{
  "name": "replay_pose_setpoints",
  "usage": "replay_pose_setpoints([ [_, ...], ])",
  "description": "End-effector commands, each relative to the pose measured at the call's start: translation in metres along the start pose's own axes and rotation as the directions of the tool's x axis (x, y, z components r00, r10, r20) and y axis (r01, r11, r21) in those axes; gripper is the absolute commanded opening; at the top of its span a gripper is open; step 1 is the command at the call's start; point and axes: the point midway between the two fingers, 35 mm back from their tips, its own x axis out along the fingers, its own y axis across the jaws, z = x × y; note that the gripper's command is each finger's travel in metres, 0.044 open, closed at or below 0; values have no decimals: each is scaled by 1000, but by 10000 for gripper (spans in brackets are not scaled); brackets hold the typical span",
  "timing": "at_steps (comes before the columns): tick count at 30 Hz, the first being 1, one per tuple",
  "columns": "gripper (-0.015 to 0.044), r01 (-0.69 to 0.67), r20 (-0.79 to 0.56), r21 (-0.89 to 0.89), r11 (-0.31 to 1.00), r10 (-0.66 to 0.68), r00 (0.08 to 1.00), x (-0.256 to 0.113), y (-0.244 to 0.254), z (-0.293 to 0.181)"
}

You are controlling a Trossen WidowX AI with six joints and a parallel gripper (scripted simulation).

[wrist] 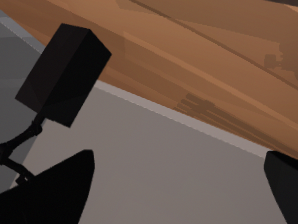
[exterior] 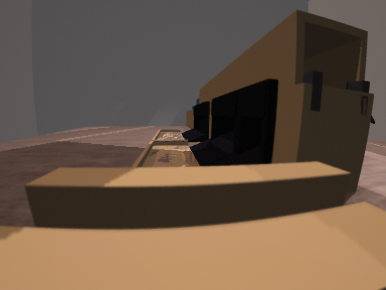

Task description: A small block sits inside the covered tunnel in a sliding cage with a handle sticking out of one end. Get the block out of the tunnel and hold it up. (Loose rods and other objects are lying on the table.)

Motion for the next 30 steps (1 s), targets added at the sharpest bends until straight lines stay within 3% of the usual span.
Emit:
replay_pose_setpoints([
  [1,426,0,0,0,1000,0,1000,0,0,0],
  [8,440,13,-5,77,997,-12,1000,-5,-12,-3],
  [12,440,103,17,38,994,-103,994,-24,-51,2],
  [22,440,232,-8,227,946,-236,972,-53,-99,0],
  [30,440,353,-51,453,819,-371,927,-103,-151,2],
])
